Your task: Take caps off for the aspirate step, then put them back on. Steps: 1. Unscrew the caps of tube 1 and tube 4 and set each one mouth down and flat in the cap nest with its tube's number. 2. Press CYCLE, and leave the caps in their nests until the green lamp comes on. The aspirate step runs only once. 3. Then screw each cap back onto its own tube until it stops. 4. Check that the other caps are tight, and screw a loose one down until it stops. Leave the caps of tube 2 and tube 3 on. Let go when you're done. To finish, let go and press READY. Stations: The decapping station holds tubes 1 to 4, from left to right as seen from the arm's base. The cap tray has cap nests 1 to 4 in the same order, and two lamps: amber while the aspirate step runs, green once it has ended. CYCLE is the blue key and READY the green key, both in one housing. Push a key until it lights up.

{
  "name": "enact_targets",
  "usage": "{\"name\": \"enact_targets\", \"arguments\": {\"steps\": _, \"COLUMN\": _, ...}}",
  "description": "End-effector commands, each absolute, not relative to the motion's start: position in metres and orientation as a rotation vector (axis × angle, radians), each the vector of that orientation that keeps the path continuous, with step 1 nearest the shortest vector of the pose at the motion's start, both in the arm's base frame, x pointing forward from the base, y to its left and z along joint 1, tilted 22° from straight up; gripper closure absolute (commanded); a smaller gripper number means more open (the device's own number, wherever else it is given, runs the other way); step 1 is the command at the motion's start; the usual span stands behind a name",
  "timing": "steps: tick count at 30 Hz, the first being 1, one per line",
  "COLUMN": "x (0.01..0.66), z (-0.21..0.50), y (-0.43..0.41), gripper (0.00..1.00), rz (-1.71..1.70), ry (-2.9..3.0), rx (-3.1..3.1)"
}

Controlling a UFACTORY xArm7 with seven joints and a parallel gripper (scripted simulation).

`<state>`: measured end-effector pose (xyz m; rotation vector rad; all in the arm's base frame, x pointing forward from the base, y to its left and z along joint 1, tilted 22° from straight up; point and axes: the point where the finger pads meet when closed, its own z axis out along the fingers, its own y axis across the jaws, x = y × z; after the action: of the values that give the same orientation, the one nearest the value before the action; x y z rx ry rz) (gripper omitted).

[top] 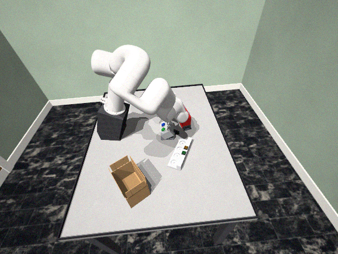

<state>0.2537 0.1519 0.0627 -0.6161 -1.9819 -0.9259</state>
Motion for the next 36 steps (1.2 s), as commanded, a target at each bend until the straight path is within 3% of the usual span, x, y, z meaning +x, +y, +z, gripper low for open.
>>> {"name": "enact_targets", "arguments": {"steps": 1, "x": 0.254, "z": 0.063, "y": 0.152, "gripper": 0.54, "rz": -0.926, "ry": -1.983, "rx": -0.615}}
{"name": "enact_targets", "arguments": {"steps": 21, "x": 0.254, "z": 0.063, "y": 0.152, "gripper": 0.54, "rz": -0.926, "ry": -1.983, "rx": -0.615}}
{"name": "enact_targets", "arguments": {"steps": 36, "x": 0.304, "z": 0.088, "y": 0.122, "gripper": 0.54, "rz": -0.903, "ry": -2.231, "rx": -0.816}}
